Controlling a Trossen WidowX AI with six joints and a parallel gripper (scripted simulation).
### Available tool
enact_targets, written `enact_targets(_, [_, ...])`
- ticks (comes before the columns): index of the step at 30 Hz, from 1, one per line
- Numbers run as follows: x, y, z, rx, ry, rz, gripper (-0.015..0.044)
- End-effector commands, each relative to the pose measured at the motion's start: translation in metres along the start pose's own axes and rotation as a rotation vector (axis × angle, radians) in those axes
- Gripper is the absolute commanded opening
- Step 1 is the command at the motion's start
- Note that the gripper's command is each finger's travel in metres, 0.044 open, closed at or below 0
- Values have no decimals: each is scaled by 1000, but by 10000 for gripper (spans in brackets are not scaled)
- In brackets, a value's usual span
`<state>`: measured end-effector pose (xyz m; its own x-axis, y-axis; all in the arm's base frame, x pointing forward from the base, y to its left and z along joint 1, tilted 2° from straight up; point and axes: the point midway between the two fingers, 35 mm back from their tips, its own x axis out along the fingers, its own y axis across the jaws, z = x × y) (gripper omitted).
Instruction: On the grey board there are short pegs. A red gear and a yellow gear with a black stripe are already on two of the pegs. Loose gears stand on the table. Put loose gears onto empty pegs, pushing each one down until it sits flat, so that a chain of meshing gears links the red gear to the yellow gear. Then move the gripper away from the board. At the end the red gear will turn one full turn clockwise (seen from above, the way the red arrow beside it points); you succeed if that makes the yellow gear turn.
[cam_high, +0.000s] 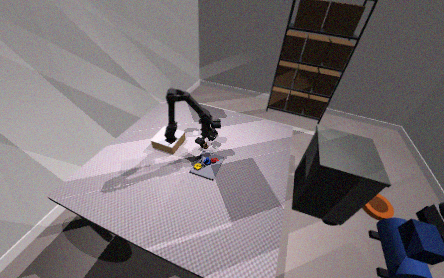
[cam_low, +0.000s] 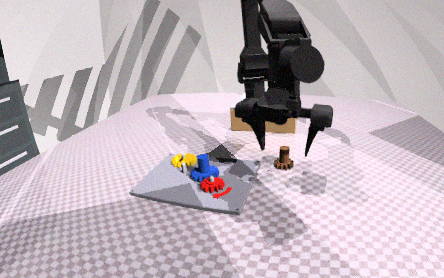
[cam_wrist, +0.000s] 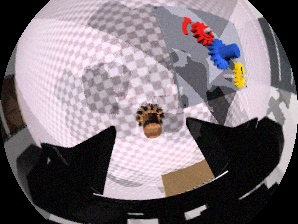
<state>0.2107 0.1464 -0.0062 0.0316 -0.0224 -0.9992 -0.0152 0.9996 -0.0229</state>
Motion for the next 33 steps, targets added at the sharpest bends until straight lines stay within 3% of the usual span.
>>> enact_targets(1, [2, 0, -1, -2, 5, 0, 414])
enact_targets(14, [2, 0, -1, -2, 5, 0, 72])
enact_targets(22, [2, 0, -1, -2, 5, 0, 0])
enact_targets(33, [-14, 3, 9, -32, -12, 20, 0])
